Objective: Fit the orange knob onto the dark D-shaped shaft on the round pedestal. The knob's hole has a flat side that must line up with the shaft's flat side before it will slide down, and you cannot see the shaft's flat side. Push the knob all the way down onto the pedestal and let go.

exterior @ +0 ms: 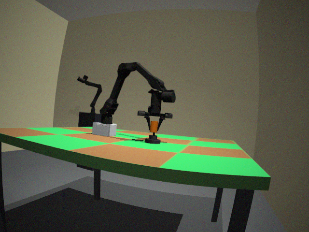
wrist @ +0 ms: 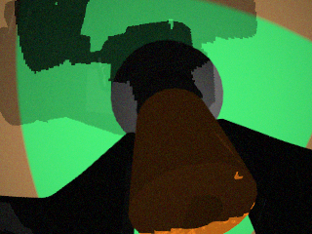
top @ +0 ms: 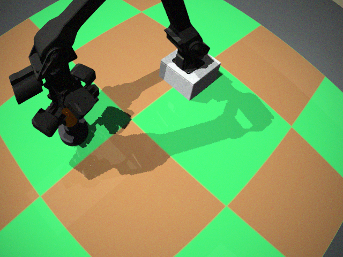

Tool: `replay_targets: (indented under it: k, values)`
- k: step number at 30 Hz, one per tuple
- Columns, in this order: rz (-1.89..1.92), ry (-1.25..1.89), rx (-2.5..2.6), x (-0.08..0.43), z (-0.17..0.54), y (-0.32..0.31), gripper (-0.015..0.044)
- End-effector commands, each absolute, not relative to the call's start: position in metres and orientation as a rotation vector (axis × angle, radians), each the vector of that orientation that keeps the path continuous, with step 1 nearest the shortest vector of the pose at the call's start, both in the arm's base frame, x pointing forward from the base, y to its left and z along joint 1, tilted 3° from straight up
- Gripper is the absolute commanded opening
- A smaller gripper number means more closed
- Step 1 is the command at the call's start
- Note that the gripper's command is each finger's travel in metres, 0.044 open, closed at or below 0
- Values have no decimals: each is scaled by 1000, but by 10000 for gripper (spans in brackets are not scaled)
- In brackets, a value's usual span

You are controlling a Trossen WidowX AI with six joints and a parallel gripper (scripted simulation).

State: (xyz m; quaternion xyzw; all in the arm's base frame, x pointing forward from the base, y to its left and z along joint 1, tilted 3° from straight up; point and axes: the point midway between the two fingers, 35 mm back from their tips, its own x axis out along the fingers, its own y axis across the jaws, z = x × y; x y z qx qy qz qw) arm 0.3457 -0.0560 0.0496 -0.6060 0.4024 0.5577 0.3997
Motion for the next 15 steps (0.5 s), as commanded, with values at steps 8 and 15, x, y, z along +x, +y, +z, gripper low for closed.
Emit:
replay_targets:
  k: [8,15]
  values:
    - [1437,993,-1564,346,56,-56,0]
    - [1437,993,-1564,347,52,-56,0]
